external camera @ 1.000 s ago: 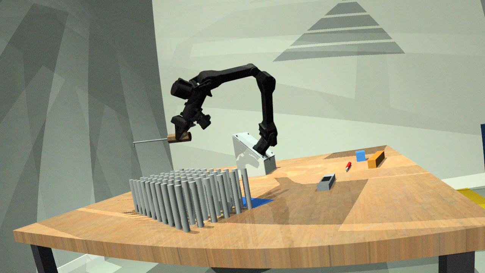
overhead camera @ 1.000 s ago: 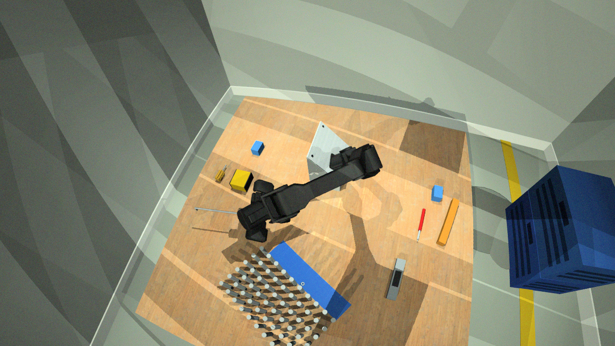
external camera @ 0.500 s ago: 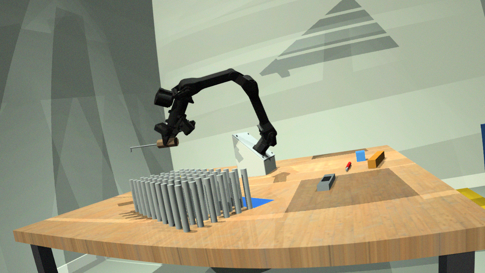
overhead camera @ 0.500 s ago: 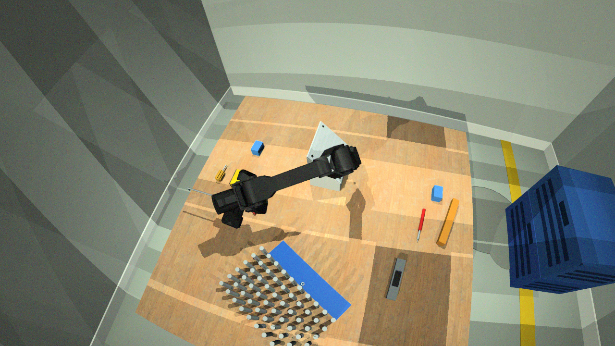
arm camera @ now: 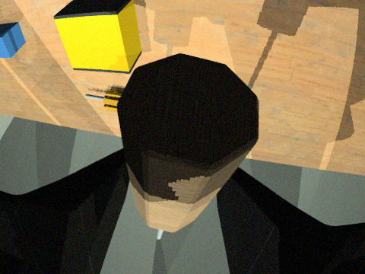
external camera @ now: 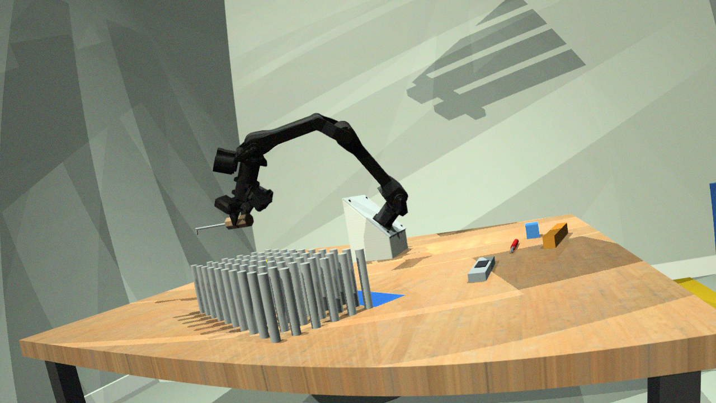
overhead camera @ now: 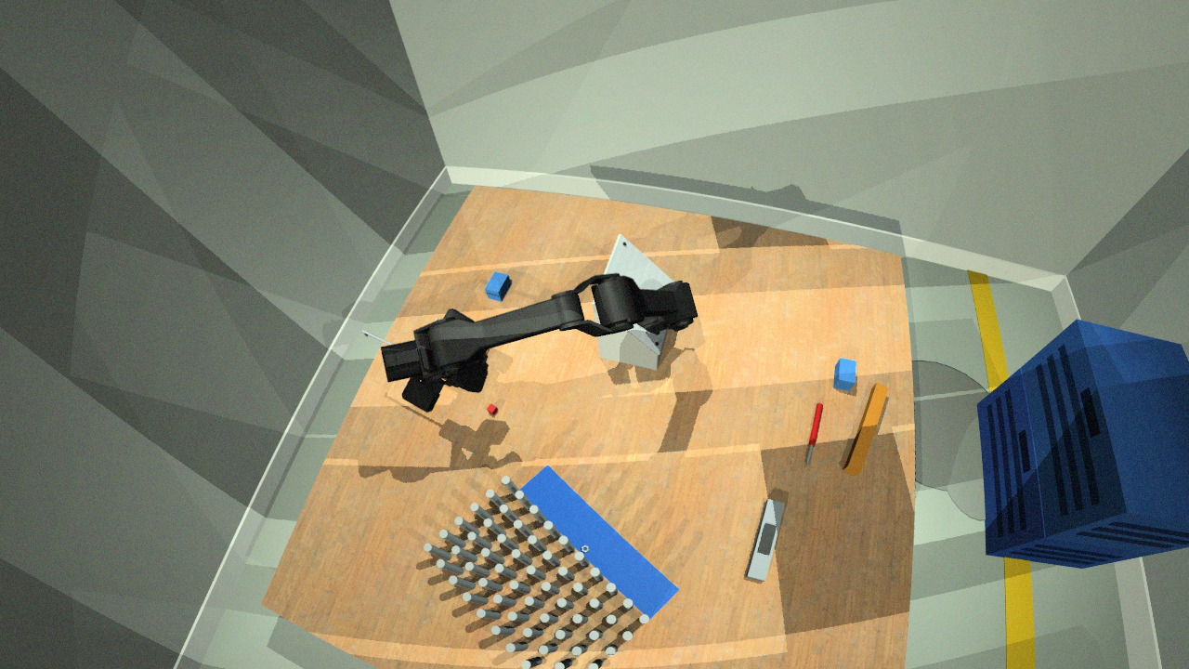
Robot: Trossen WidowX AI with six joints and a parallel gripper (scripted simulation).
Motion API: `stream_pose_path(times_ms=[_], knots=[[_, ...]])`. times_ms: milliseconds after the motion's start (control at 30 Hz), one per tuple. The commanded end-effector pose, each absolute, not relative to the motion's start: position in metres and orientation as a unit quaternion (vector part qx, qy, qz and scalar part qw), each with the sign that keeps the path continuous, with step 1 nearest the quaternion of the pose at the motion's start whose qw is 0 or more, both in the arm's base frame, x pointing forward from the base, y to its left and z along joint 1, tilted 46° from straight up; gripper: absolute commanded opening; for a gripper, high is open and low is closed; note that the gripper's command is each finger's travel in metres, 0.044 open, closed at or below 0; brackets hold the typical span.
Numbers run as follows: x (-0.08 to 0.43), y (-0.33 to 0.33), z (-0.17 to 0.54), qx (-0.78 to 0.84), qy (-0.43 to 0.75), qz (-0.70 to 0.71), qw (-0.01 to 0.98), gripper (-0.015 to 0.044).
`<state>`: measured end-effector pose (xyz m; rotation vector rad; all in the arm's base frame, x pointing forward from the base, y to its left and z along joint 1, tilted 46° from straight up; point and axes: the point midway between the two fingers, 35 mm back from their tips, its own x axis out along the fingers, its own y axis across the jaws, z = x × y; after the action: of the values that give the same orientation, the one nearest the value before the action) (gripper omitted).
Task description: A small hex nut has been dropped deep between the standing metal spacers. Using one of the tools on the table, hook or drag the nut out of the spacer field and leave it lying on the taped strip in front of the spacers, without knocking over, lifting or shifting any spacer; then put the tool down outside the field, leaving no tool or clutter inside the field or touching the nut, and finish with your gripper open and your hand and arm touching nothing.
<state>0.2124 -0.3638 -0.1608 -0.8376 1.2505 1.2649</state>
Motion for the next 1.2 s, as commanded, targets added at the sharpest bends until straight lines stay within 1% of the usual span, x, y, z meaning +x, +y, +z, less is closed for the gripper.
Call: stream_pose_path(times_ms=[0,1167], knots=[[0.207,-0.369,-0.165,-0.348,0.537,0.531,0.555,0.0],[0.219,-0.344,-0.198,-0.349,0.536,0.531,0.556,0.0]])
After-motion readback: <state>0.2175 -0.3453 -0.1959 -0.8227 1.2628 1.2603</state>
